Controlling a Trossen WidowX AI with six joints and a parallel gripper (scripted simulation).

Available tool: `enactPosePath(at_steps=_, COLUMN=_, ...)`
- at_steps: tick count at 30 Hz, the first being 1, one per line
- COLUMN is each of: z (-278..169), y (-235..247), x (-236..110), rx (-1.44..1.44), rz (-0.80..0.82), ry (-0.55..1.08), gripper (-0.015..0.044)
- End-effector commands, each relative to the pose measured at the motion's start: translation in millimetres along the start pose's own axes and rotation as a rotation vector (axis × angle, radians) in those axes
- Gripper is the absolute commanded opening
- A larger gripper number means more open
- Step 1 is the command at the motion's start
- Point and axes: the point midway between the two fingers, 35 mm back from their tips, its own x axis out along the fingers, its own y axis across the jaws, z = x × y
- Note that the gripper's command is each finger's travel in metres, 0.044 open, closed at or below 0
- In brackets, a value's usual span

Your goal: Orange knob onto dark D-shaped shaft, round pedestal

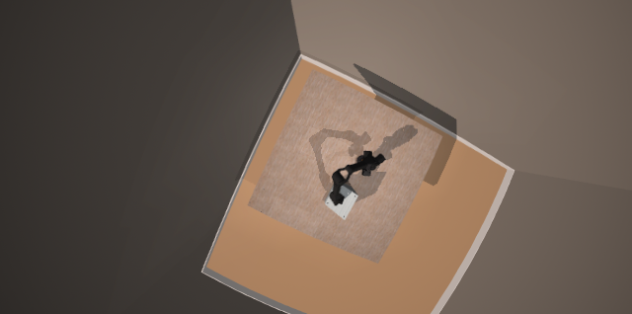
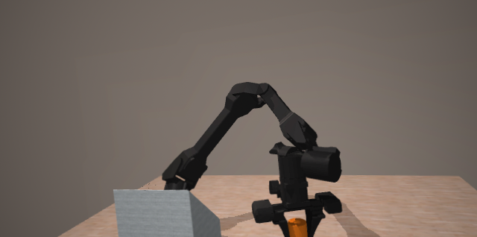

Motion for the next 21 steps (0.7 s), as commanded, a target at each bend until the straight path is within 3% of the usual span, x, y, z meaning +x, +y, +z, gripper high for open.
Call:
enactPosePath(at_steps=1, z=0.0, y=-0.6, x=0.2, rx=-0.001, rz=-0.003, ry=-0.001, gripper=0.0000)
enactPosePath(at_steps=21, z=0.1, y=-0.6, x=1.3, rx=0.044, rz=-0.003, ry=-0.001, gripper=0.0000)
